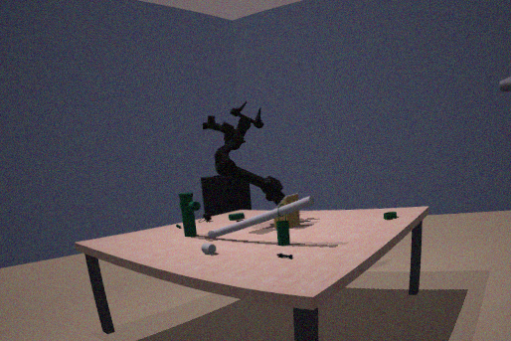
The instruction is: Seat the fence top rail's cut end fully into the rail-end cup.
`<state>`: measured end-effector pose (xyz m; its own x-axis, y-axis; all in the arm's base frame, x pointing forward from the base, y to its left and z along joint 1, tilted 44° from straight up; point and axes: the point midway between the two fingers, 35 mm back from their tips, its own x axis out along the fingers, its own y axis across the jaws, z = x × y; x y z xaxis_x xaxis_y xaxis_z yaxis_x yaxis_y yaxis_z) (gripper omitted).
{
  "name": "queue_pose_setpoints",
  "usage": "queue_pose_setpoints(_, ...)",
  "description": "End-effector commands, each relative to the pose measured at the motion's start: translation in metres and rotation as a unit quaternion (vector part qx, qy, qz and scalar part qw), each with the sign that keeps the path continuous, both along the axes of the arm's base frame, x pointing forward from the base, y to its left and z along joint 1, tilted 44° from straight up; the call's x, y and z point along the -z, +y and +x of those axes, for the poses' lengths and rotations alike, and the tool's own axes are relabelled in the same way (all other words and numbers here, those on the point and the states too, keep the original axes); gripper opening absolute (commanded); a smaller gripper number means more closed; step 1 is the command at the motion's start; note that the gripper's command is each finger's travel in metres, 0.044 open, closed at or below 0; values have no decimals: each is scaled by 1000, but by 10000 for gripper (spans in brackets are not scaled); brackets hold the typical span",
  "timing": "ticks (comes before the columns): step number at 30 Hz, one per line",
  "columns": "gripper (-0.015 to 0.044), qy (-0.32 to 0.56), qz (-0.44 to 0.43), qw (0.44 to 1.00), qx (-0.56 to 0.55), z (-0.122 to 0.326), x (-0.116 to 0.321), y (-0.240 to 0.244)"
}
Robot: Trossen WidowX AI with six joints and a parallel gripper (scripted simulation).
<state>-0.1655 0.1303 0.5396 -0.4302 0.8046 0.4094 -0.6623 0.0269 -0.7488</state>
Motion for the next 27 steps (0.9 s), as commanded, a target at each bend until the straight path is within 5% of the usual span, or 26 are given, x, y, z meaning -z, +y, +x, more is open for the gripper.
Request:
queue_pose_setpoints(1,426,-1,-2,1000,3,0,1,1)
queue_pose_setpoints(14,440,-13,-138,964,228,26,76,124)
queue_pose_setpoints(27,440,60,-282,828,481,165,175,217)
